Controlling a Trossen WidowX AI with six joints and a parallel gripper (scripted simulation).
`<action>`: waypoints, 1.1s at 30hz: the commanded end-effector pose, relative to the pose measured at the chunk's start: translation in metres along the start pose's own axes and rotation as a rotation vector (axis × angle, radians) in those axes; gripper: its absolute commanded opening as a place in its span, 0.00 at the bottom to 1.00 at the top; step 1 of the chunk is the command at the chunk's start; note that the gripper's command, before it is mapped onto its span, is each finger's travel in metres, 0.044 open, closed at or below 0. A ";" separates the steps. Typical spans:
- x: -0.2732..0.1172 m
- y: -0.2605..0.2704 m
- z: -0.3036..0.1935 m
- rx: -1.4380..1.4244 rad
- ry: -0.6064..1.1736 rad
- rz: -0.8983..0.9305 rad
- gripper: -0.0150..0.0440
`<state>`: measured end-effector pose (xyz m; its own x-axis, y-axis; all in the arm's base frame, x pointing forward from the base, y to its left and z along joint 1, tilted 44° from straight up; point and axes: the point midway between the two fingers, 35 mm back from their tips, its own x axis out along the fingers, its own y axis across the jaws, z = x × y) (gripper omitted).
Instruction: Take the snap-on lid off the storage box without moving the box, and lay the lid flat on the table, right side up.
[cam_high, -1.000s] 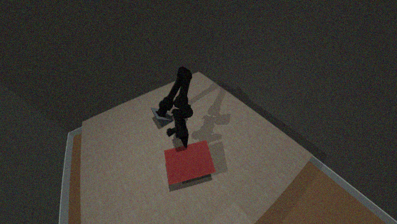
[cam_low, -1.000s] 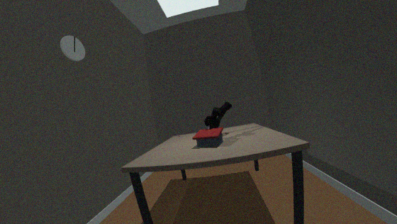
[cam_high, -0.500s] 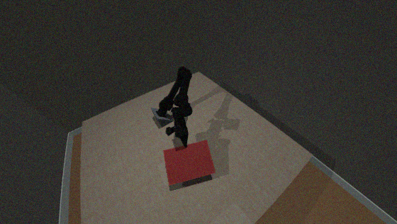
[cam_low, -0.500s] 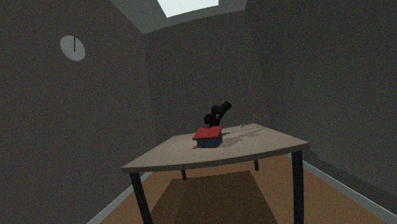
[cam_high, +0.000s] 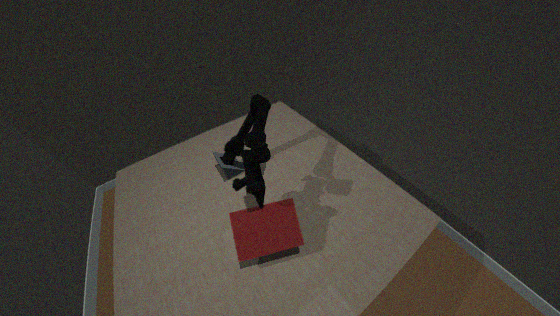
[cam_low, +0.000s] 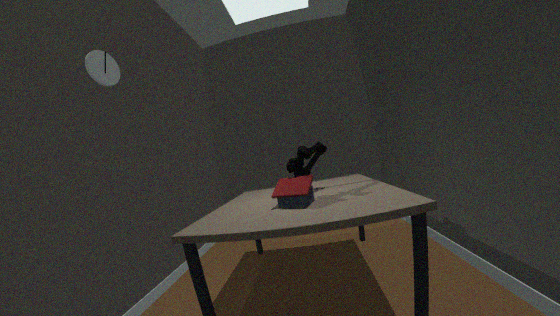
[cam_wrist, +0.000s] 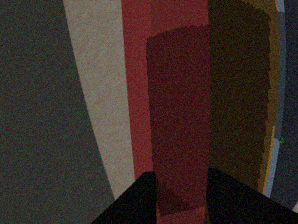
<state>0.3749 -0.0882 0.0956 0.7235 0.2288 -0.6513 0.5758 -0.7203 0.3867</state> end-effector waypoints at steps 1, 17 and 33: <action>-0.003 0.010 0.000 -0.005 0.002 0.010 0.25; -0.007 0.034 0.000 -0.006 0.001 0.011 0.25; -0.015 0.054 0.000 -0.006 0.001 0.011 0.25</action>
<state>0.3938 -0.1241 0.1204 0.7220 0.2281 -0.6532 0.5764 -0.7205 0.3856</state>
